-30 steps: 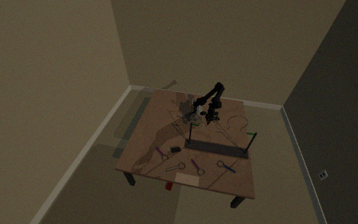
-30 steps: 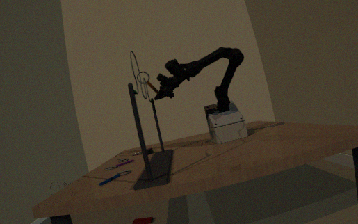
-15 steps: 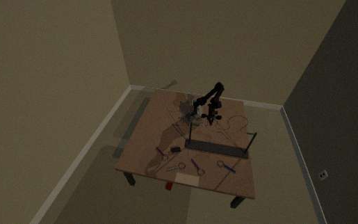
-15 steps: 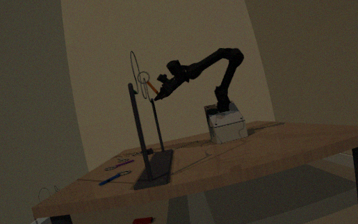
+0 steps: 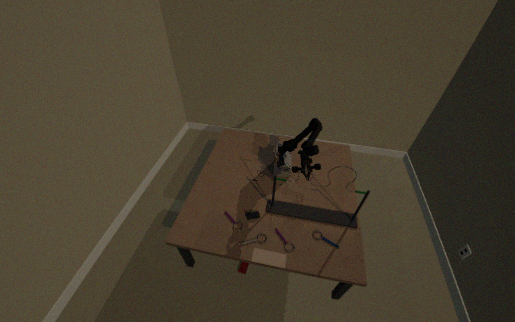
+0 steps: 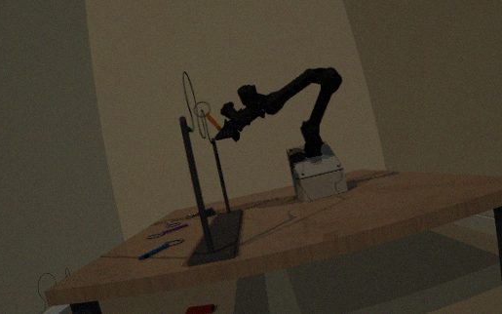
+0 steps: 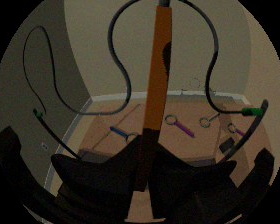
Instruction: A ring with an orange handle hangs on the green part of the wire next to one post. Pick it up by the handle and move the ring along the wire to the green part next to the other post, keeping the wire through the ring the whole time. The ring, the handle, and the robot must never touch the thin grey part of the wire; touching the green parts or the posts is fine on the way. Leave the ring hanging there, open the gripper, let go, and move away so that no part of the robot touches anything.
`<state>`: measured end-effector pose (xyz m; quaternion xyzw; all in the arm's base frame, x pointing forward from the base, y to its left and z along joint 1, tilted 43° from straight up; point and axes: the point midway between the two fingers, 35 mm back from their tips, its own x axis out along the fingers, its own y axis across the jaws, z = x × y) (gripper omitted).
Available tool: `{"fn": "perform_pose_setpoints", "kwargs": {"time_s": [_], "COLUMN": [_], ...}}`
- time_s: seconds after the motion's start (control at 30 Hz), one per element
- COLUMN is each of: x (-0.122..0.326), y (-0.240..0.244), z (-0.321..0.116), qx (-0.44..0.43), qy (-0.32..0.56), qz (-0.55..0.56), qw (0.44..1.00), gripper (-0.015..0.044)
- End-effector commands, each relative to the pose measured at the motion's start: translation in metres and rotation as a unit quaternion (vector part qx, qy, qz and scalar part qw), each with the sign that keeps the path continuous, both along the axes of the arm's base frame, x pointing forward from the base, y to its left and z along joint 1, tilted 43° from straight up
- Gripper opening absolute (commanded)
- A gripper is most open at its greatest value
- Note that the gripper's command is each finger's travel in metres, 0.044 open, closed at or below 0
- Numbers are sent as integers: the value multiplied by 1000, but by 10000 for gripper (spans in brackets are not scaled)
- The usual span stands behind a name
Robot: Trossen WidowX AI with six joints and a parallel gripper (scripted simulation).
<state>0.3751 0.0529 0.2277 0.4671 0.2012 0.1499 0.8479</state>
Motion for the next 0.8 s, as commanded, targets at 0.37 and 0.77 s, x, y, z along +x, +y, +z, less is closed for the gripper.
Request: {"fn": "perform_pose_setpoints", "kwargs": {"time_s": [0.37, 0.77], "x": [0, 0], "y": [9, 12], "z": [10, 19], "qx": [123, 187], "qy": [2, 0], "qz": [-3, -6], "qw": [992, 982], "gripper": [-150, -150]}}
